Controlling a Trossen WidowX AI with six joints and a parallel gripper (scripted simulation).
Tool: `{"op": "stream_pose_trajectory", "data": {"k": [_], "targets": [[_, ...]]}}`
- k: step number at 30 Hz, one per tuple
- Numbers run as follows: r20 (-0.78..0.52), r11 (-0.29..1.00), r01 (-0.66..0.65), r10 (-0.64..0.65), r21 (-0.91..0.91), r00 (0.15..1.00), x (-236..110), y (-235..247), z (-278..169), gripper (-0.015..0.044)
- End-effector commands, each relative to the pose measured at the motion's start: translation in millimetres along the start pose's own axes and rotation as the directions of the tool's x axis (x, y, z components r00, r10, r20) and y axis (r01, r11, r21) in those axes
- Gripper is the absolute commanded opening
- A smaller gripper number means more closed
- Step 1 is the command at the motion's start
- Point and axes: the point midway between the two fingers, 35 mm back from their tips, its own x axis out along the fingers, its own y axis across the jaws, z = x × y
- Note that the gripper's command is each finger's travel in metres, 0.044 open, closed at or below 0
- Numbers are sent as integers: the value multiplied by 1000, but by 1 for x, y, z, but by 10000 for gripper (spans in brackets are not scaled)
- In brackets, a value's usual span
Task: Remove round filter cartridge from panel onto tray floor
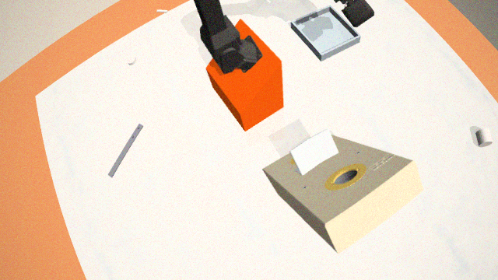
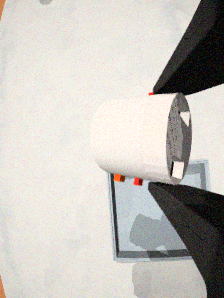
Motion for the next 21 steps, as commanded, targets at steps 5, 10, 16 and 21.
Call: {"op": "stream_pose_trajectory", "data": {"k": [5, 10, 16, 21], "targets": [[-11, 974, -118, 118, -195, 993, 37, 56, -32, 0], [-37, 939, -178, 175, -293, 984, 54, 80, -58, 0], [-41, 934, -185, 182, -306, 982, 57, 83, -62, 0], [-41, 934, -186, 182, -306, 982, 62, 83, -64, 0]]}}
